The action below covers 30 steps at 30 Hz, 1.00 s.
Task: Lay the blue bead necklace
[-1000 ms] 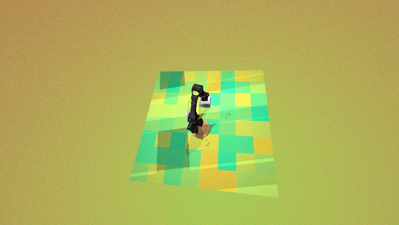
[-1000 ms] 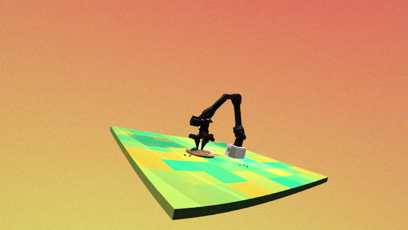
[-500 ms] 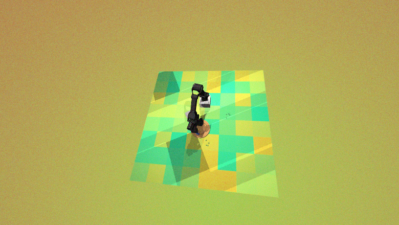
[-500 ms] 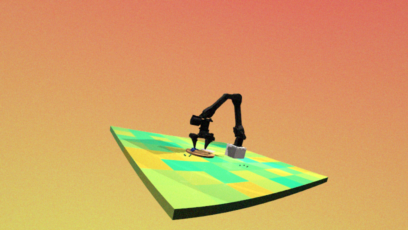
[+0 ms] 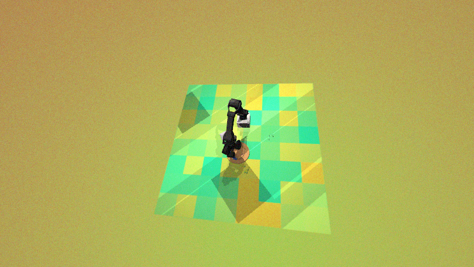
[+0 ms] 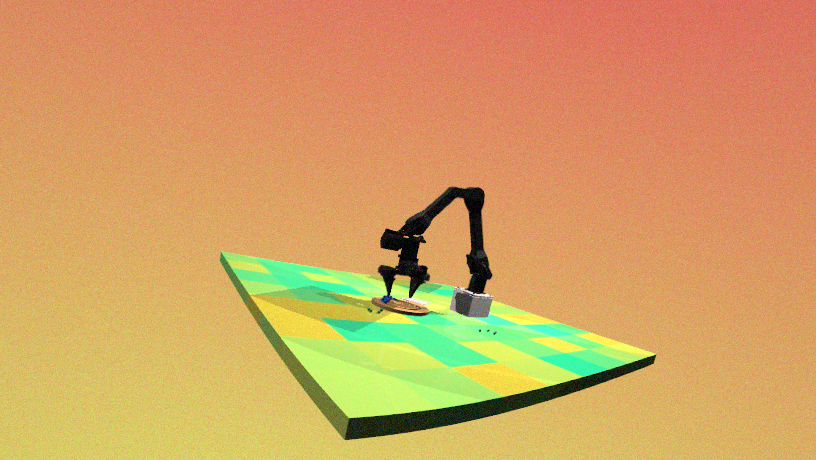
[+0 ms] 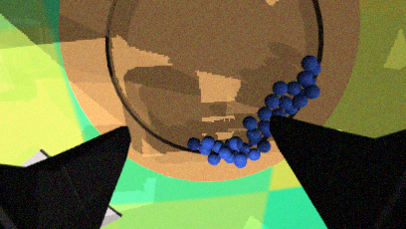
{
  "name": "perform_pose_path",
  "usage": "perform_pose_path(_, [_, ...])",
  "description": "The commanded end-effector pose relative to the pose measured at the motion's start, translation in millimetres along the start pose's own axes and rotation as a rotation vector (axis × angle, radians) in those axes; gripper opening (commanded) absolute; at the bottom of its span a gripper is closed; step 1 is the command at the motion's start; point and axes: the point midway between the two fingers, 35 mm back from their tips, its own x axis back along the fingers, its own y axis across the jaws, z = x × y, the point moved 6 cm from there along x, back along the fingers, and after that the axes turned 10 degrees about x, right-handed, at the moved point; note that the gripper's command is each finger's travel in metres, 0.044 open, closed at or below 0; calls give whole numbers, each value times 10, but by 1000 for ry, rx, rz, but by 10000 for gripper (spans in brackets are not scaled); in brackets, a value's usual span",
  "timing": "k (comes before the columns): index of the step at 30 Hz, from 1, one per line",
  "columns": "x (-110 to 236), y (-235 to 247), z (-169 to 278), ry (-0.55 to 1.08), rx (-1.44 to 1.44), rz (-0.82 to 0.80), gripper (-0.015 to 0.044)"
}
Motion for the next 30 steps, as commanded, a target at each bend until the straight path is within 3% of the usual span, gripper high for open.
perform_pose_path(1, [6, -1, 0, -2, -2, 1, 440])
perform_pose_path(12, [6, -1, 0, -2, -2, 1, 440])
perform_pose_path(14, [16, -13, 13, -2, -68, 1, 387])
perform_pose_path(30, [249, -263, 331, -2, -1565, 4, 380])
